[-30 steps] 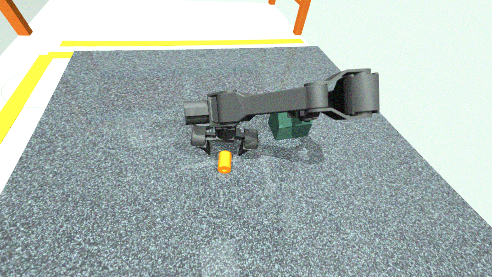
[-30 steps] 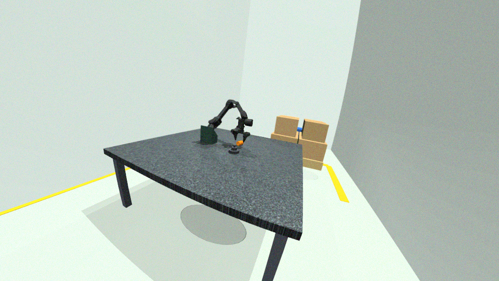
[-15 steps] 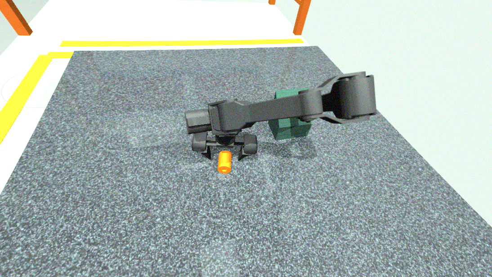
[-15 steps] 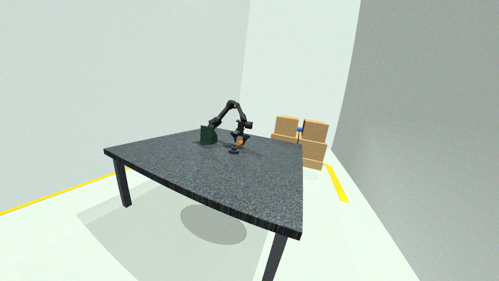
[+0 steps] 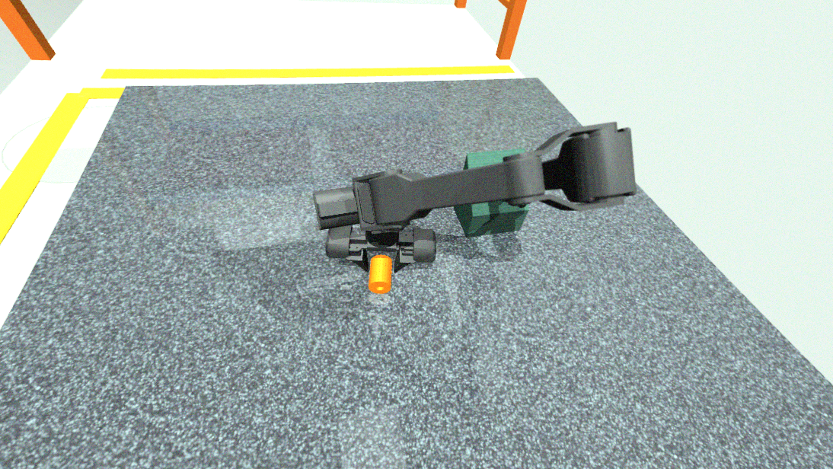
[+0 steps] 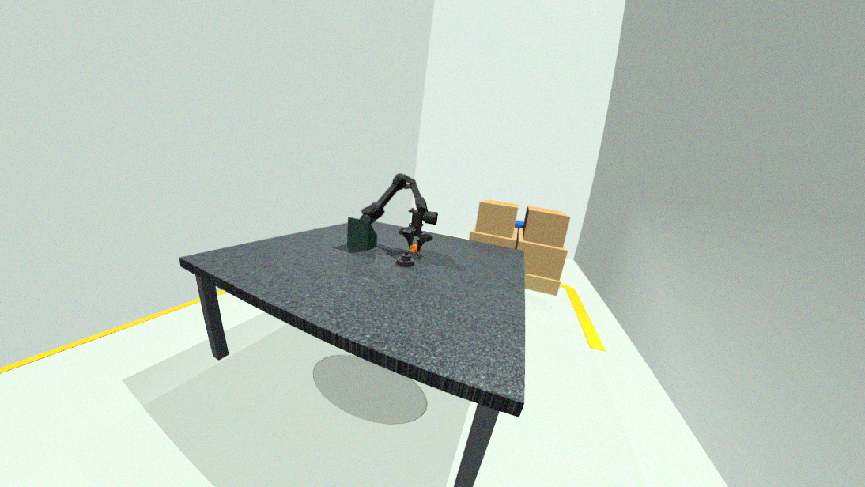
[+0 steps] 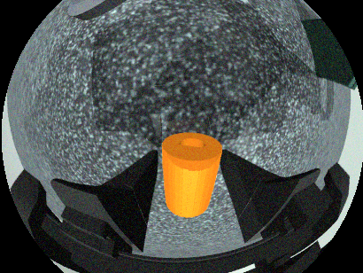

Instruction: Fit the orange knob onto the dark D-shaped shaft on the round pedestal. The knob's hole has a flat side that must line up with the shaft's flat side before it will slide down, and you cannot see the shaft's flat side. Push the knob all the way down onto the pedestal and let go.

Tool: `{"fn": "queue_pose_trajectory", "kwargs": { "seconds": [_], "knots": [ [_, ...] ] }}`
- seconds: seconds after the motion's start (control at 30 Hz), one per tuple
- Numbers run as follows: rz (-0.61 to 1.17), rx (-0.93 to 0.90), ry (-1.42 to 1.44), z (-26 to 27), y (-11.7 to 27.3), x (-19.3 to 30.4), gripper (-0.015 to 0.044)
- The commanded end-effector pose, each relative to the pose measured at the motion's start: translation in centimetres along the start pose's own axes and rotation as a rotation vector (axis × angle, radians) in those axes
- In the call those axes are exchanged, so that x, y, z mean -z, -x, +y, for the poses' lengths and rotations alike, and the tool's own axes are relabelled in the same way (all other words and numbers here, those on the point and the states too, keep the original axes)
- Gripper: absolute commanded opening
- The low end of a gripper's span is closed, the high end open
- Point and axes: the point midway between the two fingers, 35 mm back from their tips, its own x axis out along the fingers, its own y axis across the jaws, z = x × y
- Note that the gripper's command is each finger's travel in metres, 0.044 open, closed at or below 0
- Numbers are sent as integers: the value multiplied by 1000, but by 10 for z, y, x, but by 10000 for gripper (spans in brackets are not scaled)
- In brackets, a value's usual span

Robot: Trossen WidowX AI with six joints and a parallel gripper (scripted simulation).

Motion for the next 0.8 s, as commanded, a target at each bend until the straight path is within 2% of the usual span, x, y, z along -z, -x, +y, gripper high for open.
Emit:
{"fn": "queue_pose_trajectory", "kwargs": {
  "seconds": [0.0,0.3,0.47,0.77],
  "knots": [
    [3,1,-5,0,0,0,240],
    [3,1,-5,0,0,0,180],
    [-18,0,-3,0,1,1,179],
    [-174,1,0,0,7,9,179]
  ]
}}
